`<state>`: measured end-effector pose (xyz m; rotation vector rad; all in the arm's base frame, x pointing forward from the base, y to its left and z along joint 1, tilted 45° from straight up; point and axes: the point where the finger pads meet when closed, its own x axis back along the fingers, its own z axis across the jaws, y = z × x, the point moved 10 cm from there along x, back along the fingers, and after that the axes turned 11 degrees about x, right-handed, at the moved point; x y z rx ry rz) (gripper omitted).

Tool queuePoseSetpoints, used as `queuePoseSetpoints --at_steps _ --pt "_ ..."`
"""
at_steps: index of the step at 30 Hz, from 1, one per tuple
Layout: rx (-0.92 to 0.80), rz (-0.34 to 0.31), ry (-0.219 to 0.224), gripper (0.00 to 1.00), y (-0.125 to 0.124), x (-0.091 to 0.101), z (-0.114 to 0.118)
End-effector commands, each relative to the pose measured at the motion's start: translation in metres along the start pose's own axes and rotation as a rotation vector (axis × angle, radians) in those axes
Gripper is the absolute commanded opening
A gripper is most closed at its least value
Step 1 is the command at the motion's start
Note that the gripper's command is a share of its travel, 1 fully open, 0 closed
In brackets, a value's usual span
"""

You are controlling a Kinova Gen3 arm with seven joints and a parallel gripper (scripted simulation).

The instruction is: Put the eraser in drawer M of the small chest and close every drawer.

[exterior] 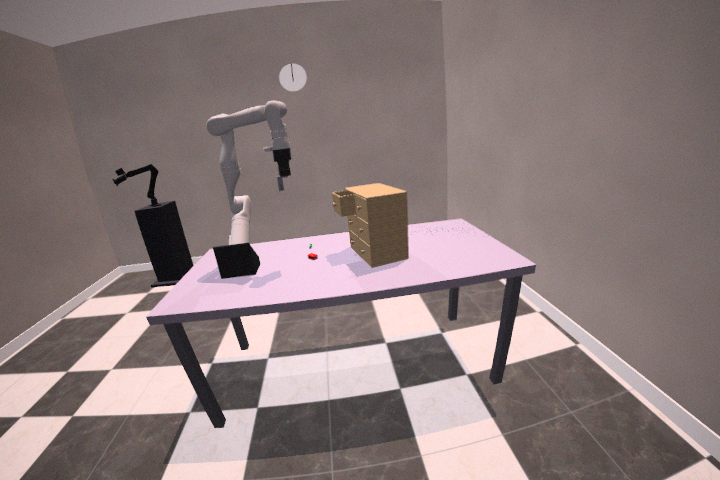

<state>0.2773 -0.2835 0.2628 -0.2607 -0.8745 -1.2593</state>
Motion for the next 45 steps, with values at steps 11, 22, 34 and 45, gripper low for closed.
queuePoseSetpoints --at_steps 11,22,34,45 --pt "-0.003 0.007 -0.003 0.0 0.0001 0.0016 0.0001" --pt "-0.003 0.007 -0.003 0.0 0.0001 0.0016 0.0001" --pt "-0.003 0.007 -0.003 0.0 0.0001 0.0016 0.0" --pt "-0.001 -0.001 -0.015 0.0 0.0019 0.0014 -0.0029"
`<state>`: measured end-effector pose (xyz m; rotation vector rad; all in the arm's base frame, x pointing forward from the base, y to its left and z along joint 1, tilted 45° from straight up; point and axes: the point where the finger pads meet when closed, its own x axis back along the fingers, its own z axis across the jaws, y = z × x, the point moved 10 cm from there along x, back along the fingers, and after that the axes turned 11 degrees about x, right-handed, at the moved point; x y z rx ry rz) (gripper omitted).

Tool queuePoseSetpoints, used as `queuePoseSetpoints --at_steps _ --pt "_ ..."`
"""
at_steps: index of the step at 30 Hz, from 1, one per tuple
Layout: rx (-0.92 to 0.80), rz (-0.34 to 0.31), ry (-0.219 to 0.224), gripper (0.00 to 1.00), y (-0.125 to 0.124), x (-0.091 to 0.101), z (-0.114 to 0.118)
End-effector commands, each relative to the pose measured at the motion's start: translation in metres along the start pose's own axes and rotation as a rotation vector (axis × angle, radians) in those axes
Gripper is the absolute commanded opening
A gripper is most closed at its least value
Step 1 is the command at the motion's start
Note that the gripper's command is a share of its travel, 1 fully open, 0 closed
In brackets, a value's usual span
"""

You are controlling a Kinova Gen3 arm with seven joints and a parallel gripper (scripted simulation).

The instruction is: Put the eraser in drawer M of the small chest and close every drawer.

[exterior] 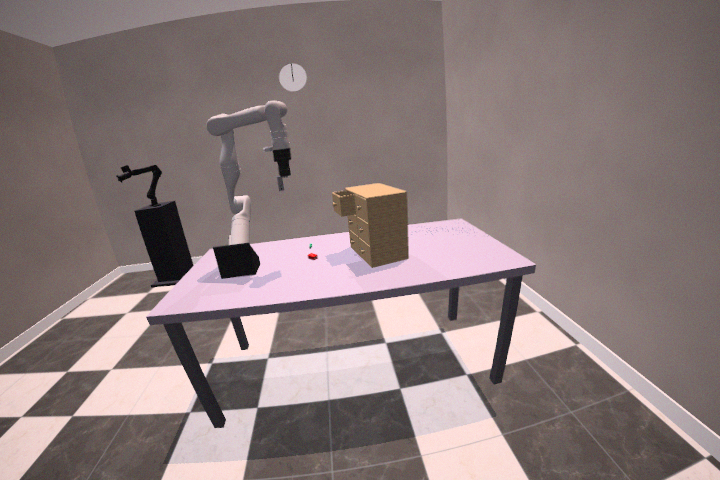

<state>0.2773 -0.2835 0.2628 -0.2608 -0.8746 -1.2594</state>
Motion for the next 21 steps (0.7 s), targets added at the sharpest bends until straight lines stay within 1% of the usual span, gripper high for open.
queuePoseSetpoints --at_steps 1,7,12,14,21 --pt "0.0 -0.003 -0.018 0.0 0.002 0.001 -0.004" --pt "0.004 -0.021 -0.045 0.0 0.006 0.001 -0.01" --pt "0.009 -0.046 -0.083 0.0 0.012 0.001 -0.019" --pt "0.009 -0.046 -0.083 0.0 0.012 0.001 -0.019" --pt "0.017 -0.097 -0.16 0.0 0.024 0.003 -0.036"
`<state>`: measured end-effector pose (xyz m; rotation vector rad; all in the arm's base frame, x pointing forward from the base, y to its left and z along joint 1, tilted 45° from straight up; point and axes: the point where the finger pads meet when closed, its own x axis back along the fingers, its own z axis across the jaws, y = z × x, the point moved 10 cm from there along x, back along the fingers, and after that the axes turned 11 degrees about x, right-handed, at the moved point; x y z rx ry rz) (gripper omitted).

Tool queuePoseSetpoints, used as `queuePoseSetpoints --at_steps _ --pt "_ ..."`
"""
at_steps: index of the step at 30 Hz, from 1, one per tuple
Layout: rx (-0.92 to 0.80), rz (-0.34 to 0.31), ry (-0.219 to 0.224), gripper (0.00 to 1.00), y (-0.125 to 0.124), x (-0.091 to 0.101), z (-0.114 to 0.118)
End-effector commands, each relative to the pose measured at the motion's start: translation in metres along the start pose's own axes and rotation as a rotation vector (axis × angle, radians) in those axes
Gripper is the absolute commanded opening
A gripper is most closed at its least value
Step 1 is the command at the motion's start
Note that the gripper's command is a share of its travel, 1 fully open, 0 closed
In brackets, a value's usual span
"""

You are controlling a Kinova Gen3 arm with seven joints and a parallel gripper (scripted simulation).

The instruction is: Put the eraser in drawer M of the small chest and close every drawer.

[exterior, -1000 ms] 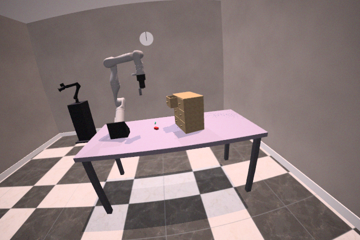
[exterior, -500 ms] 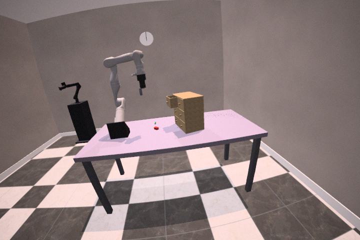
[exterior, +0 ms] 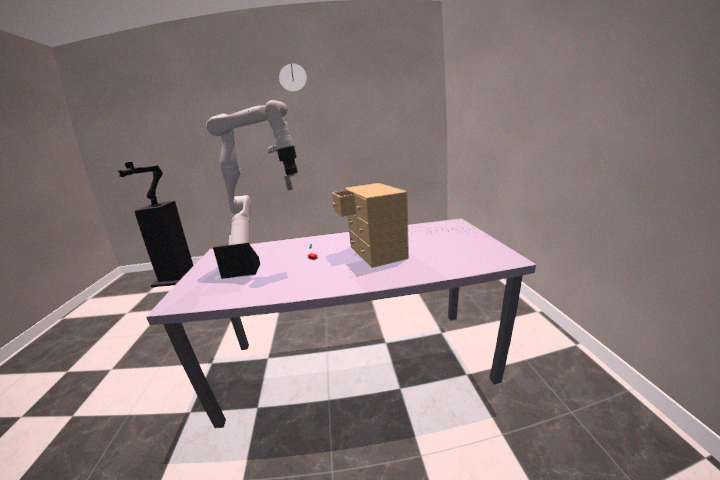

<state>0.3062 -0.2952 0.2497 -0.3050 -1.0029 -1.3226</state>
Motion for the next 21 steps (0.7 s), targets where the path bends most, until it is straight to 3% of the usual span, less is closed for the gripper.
queuePoseSetpoints --at_steps 1,8,10,21 --pt "0.011 -0.03 -0.049 0.0 0.007 0.001 -0.012" --pt "0.013 -0.107 -0.163 0.0 0.025 0.002 -0.038" --pt "0.013 -0.107 -0.163 0.0 0.025 0.002 -0.038" --pt "-0.015 -0.273 -0.407 0.0 0.06 0.021 -0.092"
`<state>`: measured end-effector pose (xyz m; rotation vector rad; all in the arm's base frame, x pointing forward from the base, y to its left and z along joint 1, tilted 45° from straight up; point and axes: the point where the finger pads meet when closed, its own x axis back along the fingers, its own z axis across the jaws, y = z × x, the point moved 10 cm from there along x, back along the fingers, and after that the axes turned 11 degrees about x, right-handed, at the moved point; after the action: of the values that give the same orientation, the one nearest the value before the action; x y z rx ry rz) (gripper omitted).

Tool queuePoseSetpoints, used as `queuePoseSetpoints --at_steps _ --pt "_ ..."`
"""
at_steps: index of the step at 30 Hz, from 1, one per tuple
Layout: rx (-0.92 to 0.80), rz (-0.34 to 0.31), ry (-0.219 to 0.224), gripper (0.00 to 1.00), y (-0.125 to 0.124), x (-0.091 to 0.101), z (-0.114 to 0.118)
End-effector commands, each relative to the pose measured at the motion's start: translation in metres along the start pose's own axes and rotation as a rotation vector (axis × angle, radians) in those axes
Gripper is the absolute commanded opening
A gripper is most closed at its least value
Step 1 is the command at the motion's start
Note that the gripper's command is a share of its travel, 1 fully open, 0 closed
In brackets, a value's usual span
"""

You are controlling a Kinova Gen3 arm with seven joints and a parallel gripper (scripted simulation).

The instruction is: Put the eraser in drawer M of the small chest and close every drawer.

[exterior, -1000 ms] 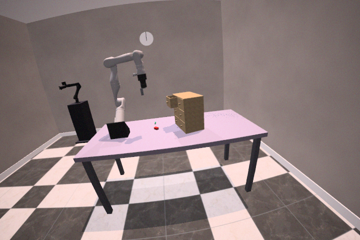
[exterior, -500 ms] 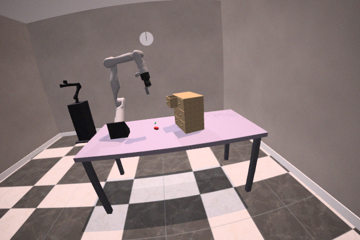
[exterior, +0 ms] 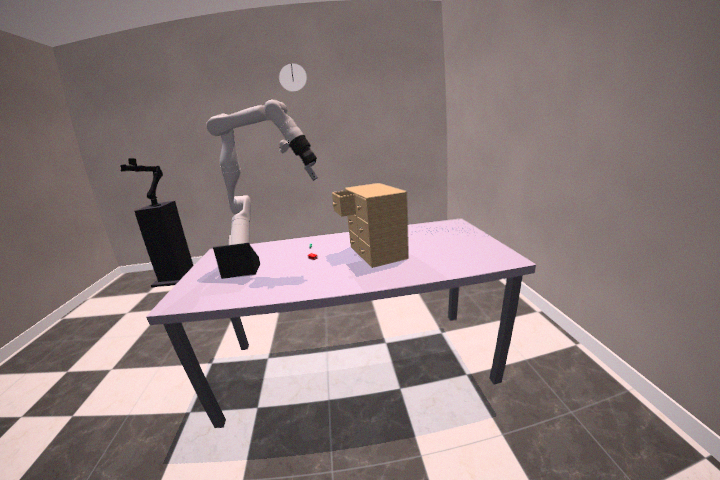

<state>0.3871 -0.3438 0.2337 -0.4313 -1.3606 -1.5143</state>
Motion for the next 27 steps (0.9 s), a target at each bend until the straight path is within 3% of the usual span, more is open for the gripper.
queuePoseSetpoints --at_steps 1,4,6,13,21,23,27 --pt "-0.02 -0.049 -0.092 0.0 0.011 0.001 -0.021" --pt "-0.04 -0.101 -0.175 0.0 0.022 0.003 -0.04" --pt "-0.04 -0.101 -0.175 0.0 0.022 0.003 -0.04" --pt "-0.113 -0.227 -0.385 0.0 0.046 0.017 -0.087" --pt "-0.251 -0.372 -0.646 0.0 0.061 0.051 -0.143" --pt "-0.251 -0.372 -0.646 0.0 0.061 0.051 -0.143" --pt "-0.346 -0.439 -0.779 0.0 0.061 0.073 -0.168"
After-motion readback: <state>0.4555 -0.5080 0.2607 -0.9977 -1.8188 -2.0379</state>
